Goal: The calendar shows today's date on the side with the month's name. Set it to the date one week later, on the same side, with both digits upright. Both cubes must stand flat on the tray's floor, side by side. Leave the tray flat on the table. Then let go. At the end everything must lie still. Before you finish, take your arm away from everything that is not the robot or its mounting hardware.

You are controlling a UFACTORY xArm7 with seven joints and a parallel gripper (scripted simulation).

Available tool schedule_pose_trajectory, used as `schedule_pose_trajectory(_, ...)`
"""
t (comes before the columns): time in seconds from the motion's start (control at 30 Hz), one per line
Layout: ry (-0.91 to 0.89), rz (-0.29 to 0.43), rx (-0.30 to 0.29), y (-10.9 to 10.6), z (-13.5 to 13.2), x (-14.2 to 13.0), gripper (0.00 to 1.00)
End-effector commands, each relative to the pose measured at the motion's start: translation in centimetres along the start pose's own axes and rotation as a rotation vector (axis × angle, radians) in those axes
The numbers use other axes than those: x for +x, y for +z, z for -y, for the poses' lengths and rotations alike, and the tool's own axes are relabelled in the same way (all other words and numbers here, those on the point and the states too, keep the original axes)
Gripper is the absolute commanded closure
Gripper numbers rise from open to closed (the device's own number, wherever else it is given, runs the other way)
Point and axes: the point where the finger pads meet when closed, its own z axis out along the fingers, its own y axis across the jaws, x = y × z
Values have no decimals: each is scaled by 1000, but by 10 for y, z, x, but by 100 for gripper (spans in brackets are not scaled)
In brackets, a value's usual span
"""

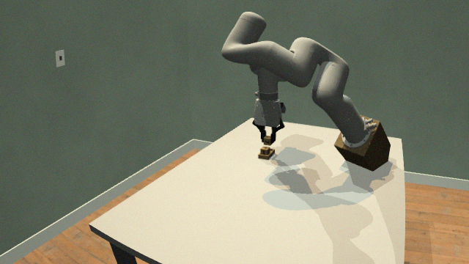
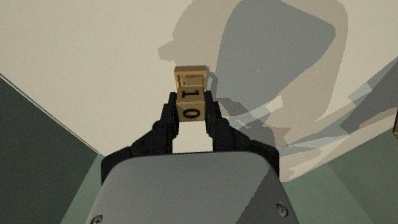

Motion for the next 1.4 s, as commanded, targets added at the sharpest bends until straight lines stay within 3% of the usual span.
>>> schedule_pose_trajectory(0.0,0,-2,3,1,1,1,73)
schedule_pose_trajectory(1.37,0,-2,3,21,1,1,73)
